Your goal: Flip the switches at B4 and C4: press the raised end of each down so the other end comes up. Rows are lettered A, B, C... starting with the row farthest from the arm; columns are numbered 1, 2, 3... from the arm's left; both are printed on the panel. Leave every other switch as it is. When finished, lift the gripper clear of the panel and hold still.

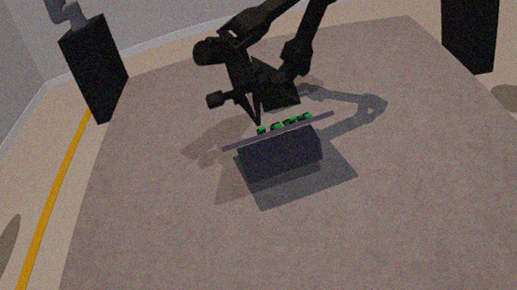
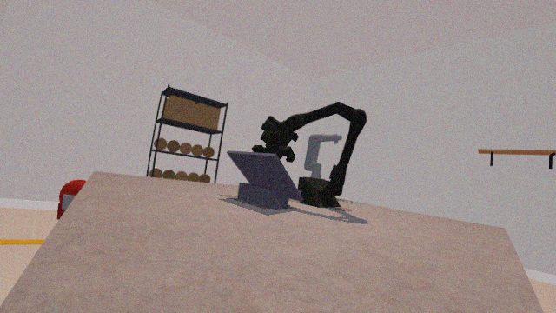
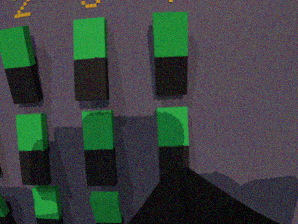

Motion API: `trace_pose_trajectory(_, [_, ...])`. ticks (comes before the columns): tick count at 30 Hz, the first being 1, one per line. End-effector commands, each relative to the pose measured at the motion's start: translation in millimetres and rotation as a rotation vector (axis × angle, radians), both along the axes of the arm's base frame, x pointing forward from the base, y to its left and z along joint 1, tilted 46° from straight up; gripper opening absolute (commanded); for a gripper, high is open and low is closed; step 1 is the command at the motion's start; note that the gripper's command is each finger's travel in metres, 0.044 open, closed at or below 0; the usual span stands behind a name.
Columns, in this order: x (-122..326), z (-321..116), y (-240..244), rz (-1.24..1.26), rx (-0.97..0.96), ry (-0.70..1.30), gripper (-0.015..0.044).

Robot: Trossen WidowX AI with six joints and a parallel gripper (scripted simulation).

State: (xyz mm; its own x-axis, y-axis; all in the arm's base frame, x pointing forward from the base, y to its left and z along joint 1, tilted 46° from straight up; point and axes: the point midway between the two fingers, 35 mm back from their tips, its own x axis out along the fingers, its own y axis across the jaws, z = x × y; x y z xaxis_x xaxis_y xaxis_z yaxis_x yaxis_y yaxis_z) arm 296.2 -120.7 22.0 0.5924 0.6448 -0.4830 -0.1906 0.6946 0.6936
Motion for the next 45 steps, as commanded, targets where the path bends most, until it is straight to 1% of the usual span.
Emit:
trace_pose_trajectory(1, [3.0, -1.2, 3.2, -0.003, 0.006, -0.004, 0.0])
trace_pose_trajectory(45, [5.3, -3.1, 5.8, -0.003, 0.006, -0.004, 0.0])
